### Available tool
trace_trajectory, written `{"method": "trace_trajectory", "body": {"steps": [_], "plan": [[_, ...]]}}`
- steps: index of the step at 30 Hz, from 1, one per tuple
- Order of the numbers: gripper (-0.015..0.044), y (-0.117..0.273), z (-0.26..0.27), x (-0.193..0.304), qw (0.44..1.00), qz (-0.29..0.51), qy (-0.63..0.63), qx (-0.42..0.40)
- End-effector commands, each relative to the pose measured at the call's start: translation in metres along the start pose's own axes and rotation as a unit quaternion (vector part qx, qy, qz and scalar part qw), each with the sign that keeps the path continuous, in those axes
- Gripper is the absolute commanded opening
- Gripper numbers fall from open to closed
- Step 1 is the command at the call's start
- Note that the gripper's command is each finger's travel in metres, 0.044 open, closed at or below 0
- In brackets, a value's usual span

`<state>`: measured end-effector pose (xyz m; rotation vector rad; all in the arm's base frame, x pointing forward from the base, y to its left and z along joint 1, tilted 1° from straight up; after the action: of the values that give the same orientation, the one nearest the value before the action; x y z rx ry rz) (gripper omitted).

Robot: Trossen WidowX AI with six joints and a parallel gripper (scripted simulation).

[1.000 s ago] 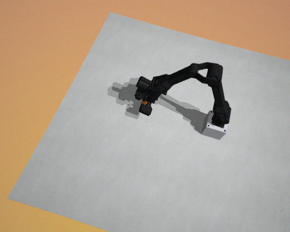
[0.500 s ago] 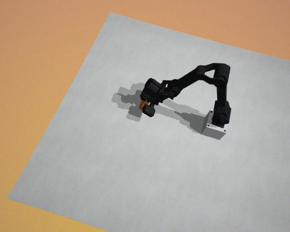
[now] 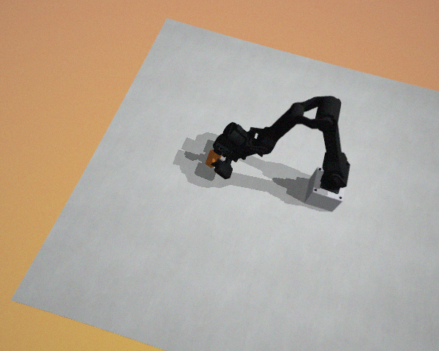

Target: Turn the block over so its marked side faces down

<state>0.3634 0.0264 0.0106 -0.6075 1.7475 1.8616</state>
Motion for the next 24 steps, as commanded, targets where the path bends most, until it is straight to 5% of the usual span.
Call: {"method": "trace_trajectory", "body": {"steps": [1, 24], "plan": [[0.0000, -0.007, -0.001, 0.007, 1.000, -0.023, 0.000, -0.004], [0.0000, -0.017, -0.005, 0.043, 0.983, -0.184, 0.000, -0.024]]}}
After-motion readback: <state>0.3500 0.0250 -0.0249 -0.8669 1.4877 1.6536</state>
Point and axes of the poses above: the point midway between the two fingers, 35 mm back from their tips, its own y axis back along the fingers, its own z axis across the jaws, x = y × z, the point moved 6 cm from there along y, back along the fingers, and after that the axes turned 7 degrees about -y, right-handed, at the moved point
